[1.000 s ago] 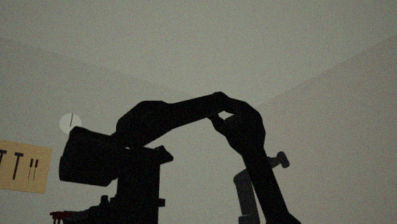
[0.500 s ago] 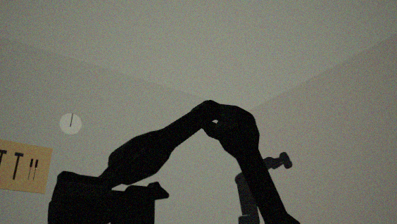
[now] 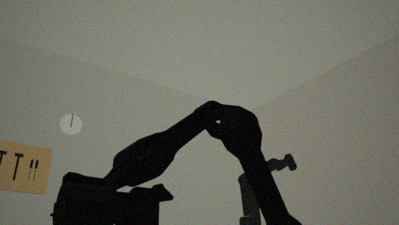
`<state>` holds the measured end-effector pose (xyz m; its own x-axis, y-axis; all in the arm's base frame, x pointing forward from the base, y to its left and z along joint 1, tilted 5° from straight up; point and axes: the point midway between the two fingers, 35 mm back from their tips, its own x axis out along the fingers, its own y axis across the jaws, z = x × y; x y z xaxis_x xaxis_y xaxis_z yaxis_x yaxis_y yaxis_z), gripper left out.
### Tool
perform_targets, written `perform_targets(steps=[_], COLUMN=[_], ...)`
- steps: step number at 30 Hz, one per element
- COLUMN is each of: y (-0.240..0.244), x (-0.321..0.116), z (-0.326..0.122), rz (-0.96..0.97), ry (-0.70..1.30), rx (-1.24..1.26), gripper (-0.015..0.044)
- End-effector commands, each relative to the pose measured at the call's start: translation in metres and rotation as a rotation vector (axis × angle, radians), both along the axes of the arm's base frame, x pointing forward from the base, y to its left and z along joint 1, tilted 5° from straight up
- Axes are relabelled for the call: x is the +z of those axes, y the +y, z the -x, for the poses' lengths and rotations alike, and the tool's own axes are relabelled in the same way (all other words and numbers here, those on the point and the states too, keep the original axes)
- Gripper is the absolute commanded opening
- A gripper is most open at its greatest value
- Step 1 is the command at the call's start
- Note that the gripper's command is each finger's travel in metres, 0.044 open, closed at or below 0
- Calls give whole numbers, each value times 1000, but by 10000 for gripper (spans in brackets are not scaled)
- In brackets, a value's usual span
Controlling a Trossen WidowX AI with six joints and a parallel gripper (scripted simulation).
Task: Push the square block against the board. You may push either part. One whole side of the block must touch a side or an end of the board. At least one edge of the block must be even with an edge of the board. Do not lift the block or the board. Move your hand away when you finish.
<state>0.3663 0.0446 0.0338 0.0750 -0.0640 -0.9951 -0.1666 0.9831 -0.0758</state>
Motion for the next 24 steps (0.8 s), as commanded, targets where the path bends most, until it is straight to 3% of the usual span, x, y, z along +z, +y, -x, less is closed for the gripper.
perform_targets(steps=[1,24], y=[0,-1], x=[2,2], z=[3,8], rz=[-6,-6], ry=[-7,-6], rx=[-6,-6], gripper=[0,0])
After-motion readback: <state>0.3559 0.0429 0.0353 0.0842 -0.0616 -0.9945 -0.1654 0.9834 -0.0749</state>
